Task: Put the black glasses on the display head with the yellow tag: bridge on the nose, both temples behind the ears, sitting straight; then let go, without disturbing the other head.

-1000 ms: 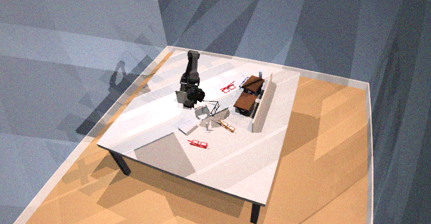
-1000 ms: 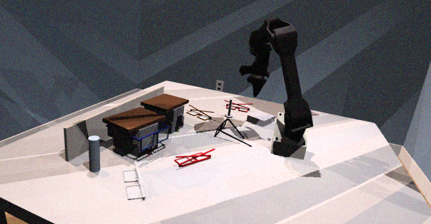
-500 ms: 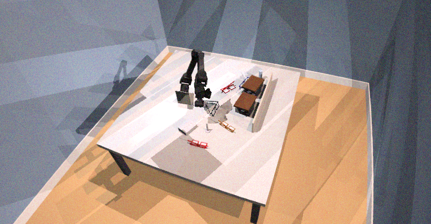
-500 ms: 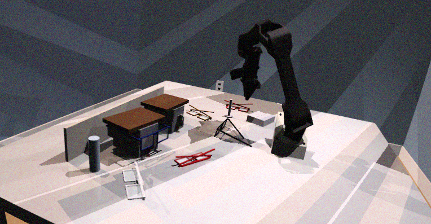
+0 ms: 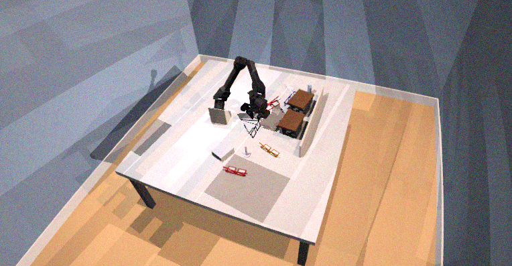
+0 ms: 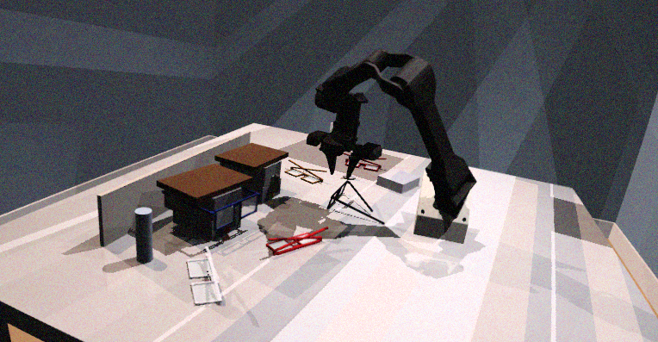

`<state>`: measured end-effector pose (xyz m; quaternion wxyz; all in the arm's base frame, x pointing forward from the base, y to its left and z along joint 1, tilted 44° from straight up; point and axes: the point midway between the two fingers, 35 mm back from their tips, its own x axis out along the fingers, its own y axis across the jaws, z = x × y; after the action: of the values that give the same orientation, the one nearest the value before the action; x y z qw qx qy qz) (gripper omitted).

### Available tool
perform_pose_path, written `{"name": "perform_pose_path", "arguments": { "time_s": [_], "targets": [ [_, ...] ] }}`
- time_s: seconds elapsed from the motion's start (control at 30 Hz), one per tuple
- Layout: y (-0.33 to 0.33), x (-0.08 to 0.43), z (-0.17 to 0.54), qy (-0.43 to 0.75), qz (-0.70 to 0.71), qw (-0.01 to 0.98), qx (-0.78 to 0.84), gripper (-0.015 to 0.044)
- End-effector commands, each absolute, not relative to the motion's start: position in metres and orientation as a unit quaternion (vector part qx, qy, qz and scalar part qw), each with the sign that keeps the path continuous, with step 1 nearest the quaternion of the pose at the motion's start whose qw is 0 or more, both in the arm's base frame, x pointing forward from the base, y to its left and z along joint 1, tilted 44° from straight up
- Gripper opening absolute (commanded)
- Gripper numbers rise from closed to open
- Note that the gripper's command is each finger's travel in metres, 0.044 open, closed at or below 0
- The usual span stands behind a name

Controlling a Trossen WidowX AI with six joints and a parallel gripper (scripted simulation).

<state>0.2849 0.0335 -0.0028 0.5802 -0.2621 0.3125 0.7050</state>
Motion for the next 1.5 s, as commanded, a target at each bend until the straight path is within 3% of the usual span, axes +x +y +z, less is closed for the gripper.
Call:
{"name": "perform_pose_path", "arguments": {
  "time_s": [0.0,0.2,0.3,1.47],
  "targets": [
    [0.044,0.283,0.0,0.271,0.721,0.569,-0.287,0.02],
    [0.044,0.283,0.0,0.271,0.721,0.569,-0.287,0.02],
    [0.044,0.283,0.0,0.271,0.721,0.569,-0.287,0.0121],
    [0.07,0.281,-0.028,0.271,0.721,0.569,-0.288,0.012]
  ]
}}
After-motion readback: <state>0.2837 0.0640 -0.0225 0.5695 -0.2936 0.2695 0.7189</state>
